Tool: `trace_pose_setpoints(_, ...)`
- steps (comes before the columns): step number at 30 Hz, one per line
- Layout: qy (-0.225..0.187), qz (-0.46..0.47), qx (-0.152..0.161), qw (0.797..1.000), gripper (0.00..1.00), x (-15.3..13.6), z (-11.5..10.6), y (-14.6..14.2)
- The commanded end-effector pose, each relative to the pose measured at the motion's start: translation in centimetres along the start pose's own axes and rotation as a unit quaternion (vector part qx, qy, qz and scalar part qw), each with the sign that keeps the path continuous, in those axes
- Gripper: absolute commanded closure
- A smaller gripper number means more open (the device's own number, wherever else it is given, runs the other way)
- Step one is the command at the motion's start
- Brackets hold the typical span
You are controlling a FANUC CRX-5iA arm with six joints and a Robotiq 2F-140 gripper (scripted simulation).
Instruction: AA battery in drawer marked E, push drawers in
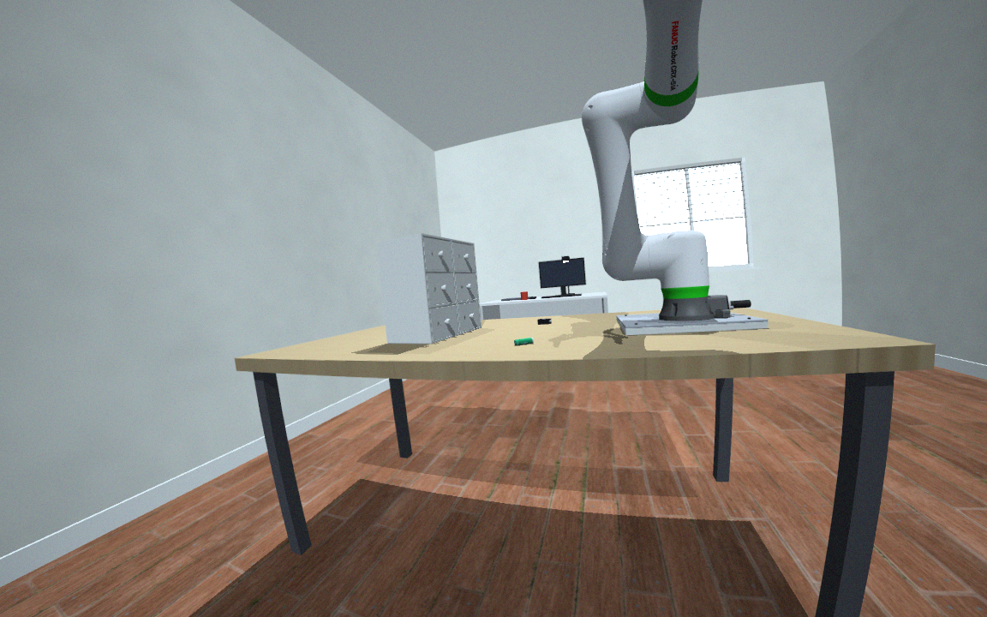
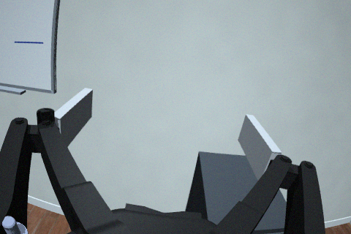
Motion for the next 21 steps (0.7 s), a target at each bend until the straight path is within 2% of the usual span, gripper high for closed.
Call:
trace_pose_setpoints(1, 0.0, 0.0, 0.0, 1.0, 0.0, 0.0, 0.0, 0.0)
trace_pose_setpoints(18, 0.0, 0.0, 0.0, 1.0, 0.0, 0.0, 0.0, 0.0)
trace_pose_setpoints(21, 0.004, 0.008, -0.016, 1.0, 0.0, 0.4, -0.3, 1.8)
Point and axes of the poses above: the point where the finger pads meet when closed, its own z axis out along the fingers, its own y axis across the jaws, x = y × z, the point moved 6 cm from there along -z, back along the fingers, and after that the axes turned 3 degrees about -z, right-handed, at the moved point
